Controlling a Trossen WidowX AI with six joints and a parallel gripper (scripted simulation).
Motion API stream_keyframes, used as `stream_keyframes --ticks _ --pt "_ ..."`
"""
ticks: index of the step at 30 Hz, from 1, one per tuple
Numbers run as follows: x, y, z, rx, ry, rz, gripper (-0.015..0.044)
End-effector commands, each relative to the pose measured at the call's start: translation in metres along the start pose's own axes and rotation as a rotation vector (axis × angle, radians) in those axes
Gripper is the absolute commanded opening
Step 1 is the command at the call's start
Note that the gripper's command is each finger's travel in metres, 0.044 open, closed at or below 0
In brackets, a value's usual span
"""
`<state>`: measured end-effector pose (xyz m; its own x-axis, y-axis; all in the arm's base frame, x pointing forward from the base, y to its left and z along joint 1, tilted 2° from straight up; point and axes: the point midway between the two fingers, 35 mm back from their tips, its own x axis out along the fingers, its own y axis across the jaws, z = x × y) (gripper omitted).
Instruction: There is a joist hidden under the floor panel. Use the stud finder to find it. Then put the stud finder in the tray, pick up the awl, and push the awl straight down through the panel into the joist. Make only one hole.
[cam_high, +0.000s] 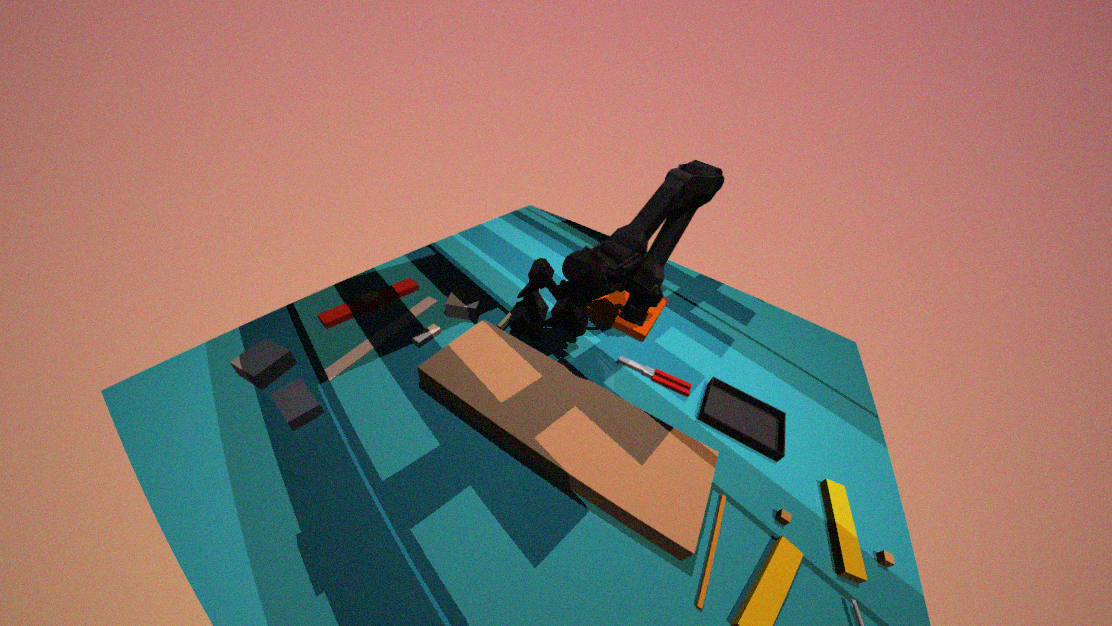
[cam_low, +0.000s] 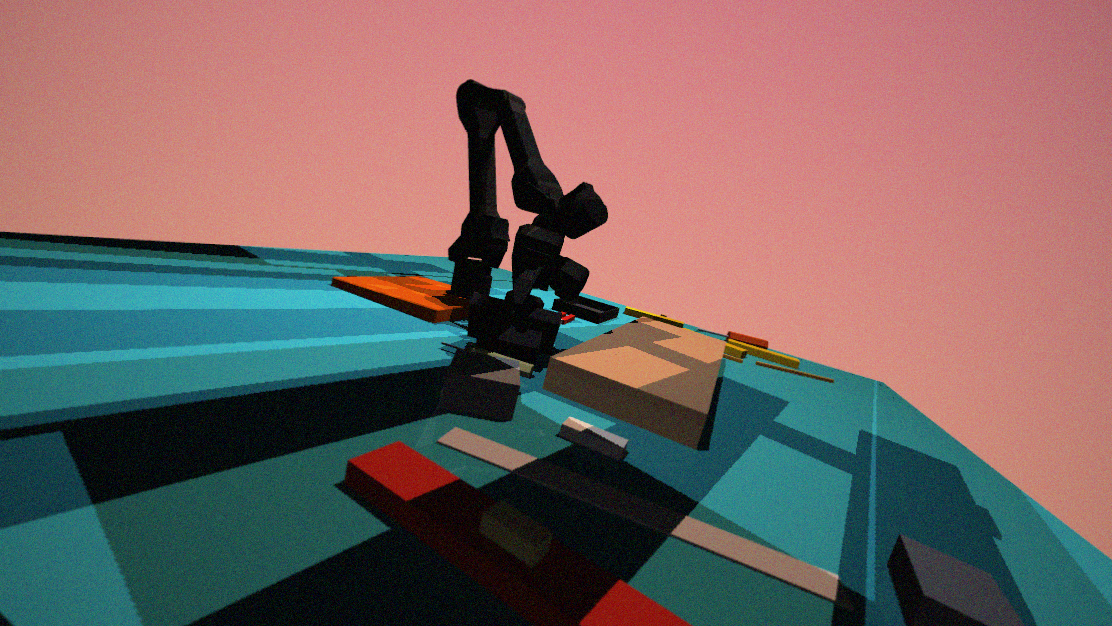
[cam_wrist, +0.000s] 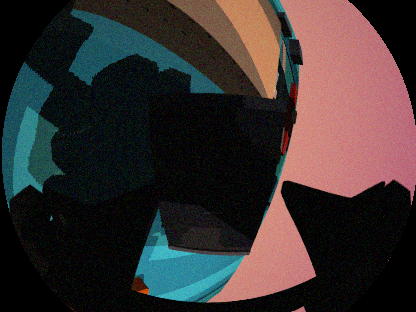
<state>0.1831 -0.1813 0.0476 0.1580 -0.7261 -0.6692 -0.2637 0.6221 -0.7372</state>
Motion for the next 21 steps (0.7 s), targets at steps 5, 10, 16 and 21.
stream_keyframes --ticks 5,10,16,21 --pt "-0.010 -0.003 0.001 0.010 -0.002 -0.008 0.0440" --pt "-0.016 -0.002 0.000 0.009 -0.001 -0.007 0.0440" --pt "-0.024 -0.003 0.000 0.008 -0.001 -0.006 0.0440" --pt "-0.060 -0.017 0.004 0.006 -0.001 0.008 0.0440"
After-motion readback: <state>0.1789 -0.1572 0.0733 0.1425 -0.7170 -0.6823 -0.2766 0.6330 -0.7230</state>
